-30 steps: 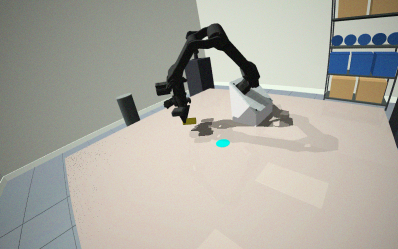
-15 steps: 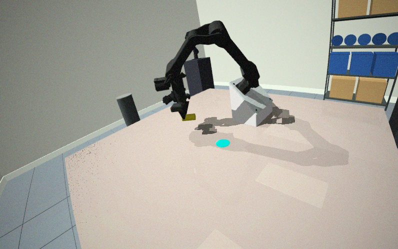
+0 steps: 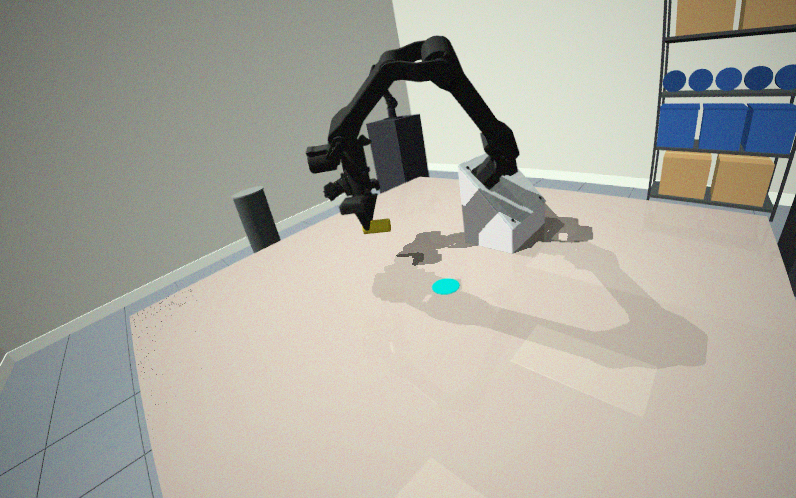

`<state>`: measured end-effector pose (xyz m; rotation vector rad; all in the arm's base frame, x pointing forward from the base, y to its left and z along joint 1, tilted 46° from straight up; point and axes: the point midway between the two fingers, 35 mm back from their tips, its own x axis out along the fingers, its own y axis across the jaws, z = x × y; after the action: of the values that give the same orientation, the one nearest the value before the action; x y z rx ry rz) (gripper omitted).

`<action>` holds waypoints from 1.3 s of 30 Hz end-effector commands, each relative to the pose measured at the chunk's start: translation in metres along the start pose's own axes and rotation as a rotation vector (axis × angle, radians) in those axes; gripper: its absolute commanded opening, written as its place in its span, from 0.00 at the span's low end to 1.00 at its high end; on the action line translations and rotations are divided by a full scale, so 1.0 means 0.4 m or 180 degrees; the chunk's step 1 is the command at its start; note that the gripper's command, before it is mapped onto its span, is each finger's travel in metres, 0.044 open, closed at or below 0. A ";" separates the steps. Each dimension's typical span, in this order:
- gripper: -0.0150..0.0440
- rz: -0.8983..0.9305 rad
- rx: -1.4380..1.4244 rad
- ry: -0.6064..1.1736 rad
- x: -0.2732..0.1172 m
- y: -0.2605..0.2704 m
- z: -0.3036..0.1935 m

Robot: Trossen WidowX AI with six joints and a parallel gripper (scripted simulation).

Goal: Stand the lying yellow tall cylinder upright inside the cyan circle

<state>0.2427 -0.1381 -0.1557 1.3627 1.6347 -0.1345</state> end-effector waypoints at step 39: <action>0.43 -0.0065 -0.0180 0.0004 -0.100 0.123 -0.112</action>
<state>0.2503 -0.1254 -0.0882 1.2999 1.6438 -0.1009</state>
